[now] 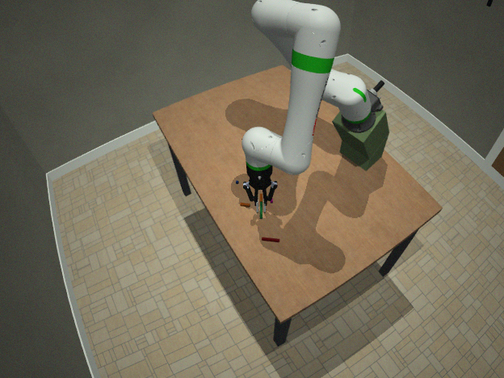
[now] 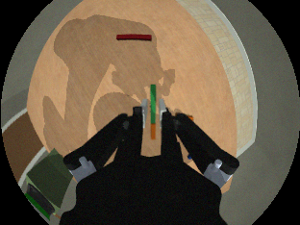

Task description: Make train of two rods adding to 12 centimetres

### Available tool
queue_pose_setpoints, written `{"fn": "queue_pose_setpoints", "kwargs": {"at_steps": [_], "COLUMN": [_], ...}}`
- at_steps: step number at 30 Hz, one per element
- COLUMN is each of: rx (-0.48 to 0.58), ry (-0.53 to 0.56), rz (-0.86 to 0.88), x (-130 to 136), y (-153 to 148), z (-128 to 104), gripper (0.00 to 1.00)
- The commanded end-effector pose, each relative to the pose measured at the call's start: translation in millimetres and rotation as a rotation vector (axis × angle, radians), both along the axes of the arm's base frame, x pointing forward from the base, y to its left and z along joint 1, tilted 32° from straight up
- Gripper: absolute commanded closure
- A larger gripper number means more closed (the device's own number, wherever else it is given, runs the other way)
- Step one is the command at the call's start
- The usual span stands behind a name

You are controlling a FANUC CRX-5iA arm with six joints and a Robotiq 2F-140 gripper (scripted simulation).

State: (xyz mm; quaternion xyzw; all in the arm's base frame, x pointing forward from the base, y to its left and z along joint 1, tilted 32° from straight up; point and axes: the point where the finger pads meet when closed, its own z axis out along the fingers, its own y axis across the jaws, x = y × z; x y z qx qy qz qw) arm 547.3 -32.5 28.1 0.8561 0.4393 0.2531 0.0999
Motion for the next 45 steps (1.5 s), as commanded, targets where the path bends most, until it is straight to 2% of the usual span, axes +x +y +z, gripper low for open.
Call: {"fn": "queue_pose_setpoints", "kwargs": {"at_steps": [1,4,14,23,24,45], "rx": [0.000,0.000,0.000,0.000,0.000,0.000], "ry": [0.000,0.000,0.000,0.000,0.000,0.000], "rz": [0.000,0.000,0.000,0.000,0.000,0.000], "x": [-9.2,-12.0,-37.3,-41.6,-41.6,-41.7], "y": [-1.0,-1.3,-3.8,-4.2,-4.2,-4.2], "z": [15.2,19.7,61.2,68.1,68.1,68.2], "gripper": [0.85,0.85,0.85,0.85,0.00,0.00]}}
